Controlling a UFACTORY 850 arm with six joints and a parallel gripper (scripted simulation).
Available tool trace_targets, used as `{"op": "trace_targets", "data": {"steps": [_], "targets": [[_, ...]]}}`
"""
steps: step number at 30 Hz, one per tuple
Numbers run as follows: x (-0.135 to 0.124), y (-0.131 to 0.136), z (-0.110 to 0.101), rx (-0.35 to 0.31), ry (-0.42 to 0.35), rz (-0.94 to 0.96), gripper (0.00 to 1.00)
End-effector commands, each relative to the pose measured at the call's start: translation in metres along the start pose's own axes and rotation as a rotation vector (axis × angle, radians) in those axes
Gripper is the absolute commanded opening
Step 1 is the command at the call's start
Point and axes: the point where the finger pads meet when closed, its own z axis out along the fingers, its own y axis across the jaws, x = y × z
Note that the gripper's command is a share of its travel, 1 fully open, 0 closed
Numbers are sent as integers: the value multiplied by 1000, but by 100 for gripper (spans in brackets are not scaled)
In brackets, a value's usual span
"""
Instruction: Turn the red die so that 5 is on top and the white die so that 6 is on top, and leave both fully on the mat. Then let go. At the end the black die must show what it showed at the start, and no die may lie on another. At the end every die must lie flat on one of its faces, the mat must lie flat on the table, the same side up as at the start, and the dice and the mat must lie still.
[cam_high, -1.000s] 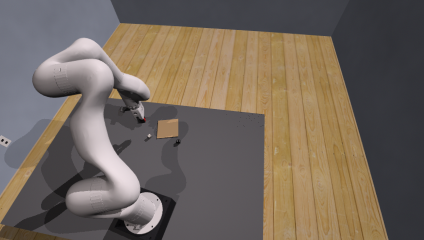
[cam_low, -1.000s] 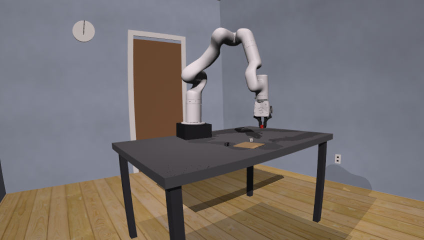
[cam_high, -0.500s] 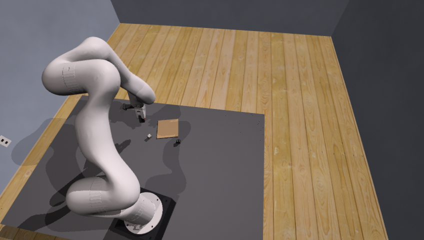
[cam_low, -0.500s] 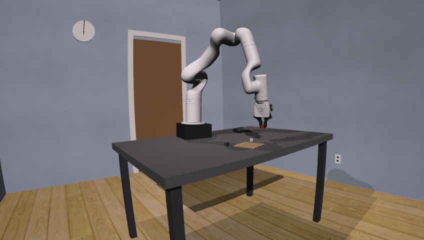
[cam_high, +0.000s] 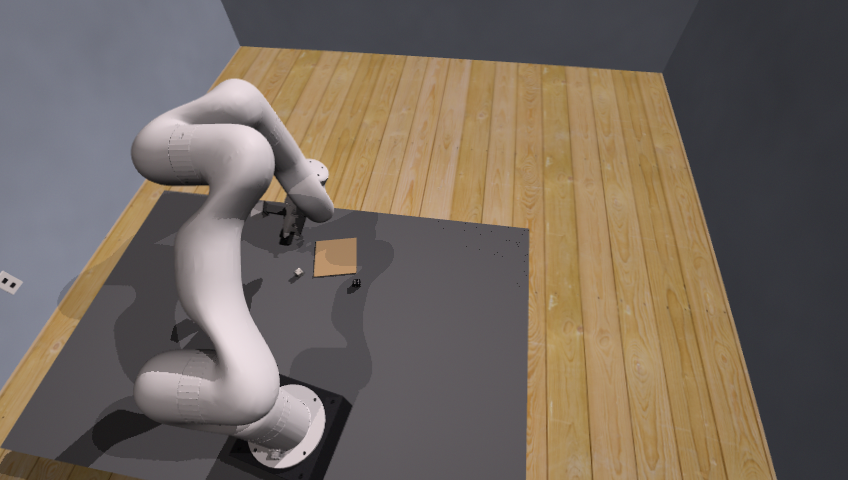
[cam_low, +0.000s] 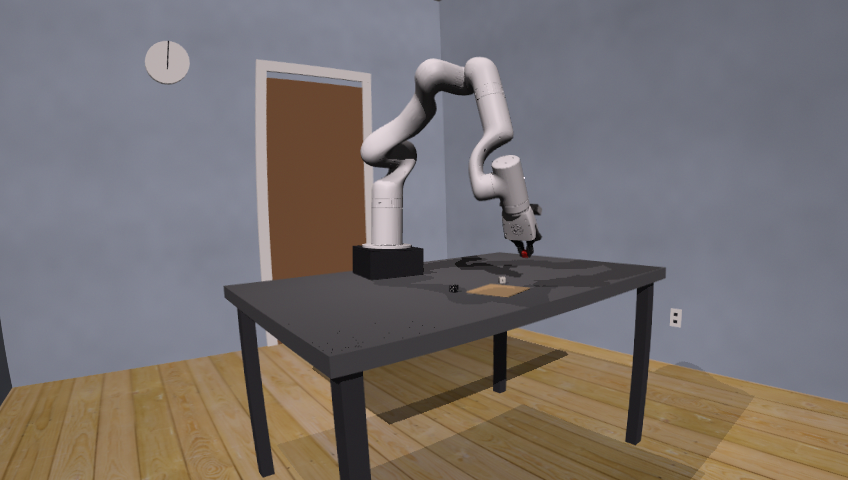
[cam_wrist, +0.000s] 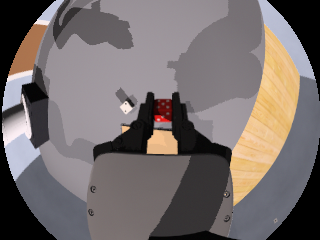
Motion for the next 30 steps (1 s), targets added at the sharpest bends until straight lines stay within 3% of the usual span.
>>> {"op": "trace_targets", "data": {"steps": [1,3,4,7,10,15,30], "targets": [[-2,-1,-1,-16,172,-12,15],[-2,-1,-1,-18,208,-12,15],[-3,0,-3,-22,266,-14,15],[-3,0,-3,-23,273,-14,15],[-5,-1,-4,-19,414,-14,15],[-7,-2,-4,-18,531,-15,15],[-11,-1,2,-14,549,-14,15]]}}
